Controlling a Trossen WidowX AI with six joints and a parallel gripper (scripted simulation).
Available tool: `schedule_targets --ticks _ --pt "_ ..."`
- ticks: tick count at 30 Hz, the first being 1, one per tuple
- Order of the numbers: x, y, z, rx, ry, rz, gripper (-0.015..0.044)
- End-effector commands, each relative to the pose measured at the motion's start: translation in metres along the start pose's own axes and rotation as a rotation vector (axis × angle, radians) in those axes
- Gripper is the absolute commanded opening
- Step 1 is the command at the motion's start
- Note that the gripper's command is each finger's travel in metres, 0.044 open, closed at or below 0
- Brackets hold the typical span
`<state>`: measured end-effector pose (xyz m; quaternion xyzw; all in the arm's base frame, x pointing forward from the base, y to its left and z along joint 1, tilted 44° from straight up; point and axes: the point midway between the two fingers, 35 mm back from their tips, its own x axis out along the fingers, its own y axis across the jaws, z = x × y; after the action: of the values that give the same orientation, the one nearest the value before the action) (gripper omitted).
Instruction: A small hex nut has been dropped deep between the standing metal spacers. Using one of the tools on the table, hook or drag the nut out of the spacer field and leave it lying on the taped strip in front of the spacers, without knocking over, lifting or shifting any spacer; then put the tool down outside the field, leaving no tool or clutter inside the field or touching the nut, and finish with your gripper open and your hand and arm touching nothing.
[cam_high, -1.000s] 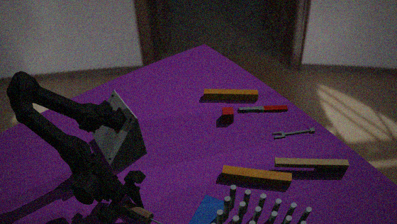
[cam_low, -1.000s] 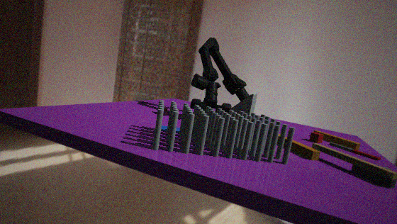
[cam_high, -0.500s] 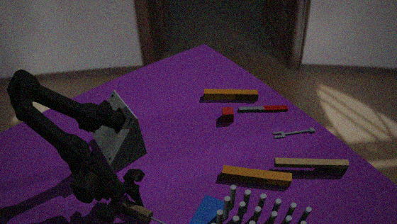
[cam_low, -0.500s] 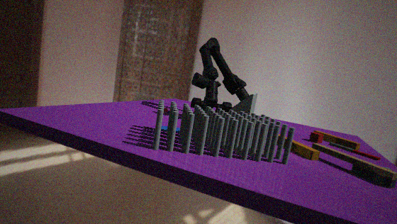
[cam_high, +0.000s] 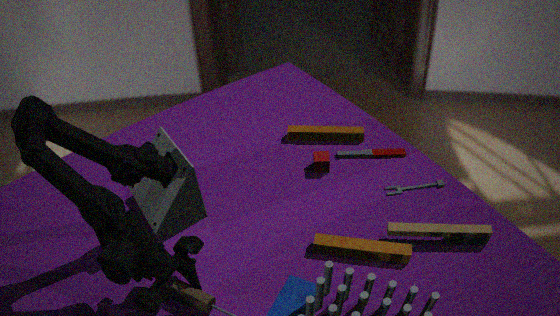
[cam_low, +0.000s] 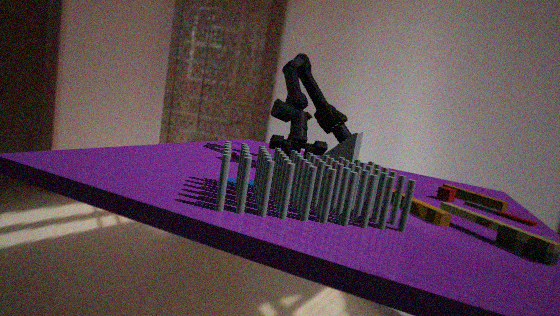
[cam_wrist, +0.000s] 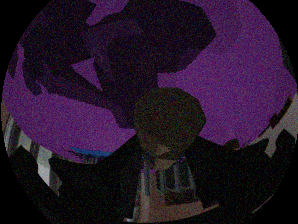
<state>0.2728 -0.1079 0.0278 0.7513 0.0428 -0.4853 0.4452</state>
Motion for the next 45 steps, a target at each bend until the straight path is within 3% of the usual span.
schedule_targets --ticks 1,16,45 --pt "-0.004 0.002 -0.002 0.001 0.007 0.007 0.0" --pt "-0.031 -0.001 0.024 -0.003 0.005 0.004 0.0" --pt "-0.116 0.005 -0.046 0.009 0.004 -0.006 0.0"
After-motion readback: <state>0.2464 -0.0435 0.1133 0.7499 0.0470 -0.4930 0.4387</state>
